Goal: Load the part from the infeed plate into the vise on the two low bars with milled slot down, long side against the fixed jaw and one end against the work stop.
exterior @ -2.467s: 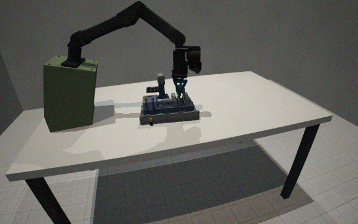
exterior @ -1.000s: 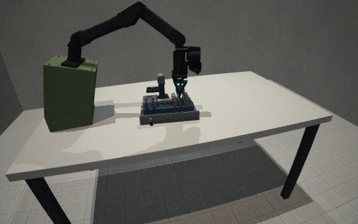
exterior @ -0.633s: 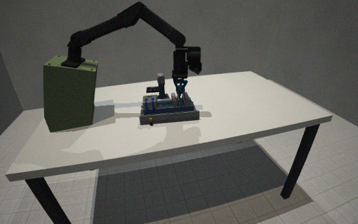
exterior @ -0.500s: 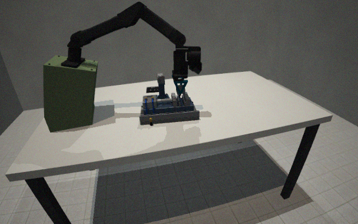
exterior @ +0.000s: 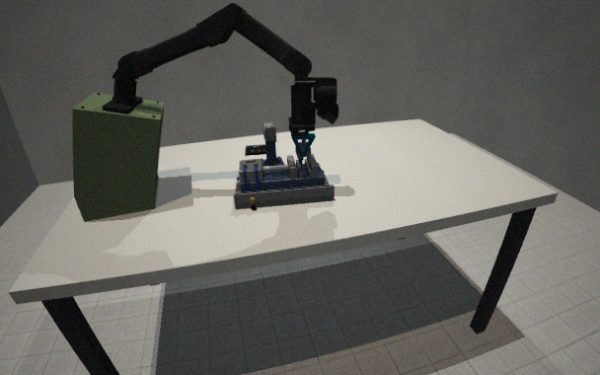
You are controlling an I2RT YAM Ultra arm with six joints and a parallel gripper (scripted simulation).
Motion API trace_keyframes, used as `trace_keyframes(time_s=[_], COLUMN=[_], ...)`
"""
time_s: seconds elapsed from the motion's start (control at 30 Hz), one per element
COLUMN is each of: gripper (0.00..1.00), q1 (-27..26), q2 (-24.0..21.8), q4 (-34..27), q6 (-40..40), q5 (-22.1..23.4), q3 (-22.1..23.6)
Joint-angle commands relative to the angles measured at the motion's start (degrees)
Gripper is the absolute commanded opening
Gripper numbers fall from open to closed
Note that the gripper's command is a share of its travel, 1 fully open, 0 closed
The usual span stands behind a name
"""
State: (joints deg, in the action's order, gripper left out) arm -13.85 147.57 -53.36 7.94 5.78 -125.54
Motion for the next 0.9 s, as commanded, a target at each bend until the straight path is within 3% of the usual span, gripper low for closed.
trace_keyframes(time_s=[0.0, 0.87], gripper=[0.00, 0.00], q1=[-0.06, 0.04], q2=[-0.73, -0.52], q4=[-0.70, -0.86], q6=[-0.10, -0.06], q5=[-0.13, -0.14], q3=[-2.51, -2.86])
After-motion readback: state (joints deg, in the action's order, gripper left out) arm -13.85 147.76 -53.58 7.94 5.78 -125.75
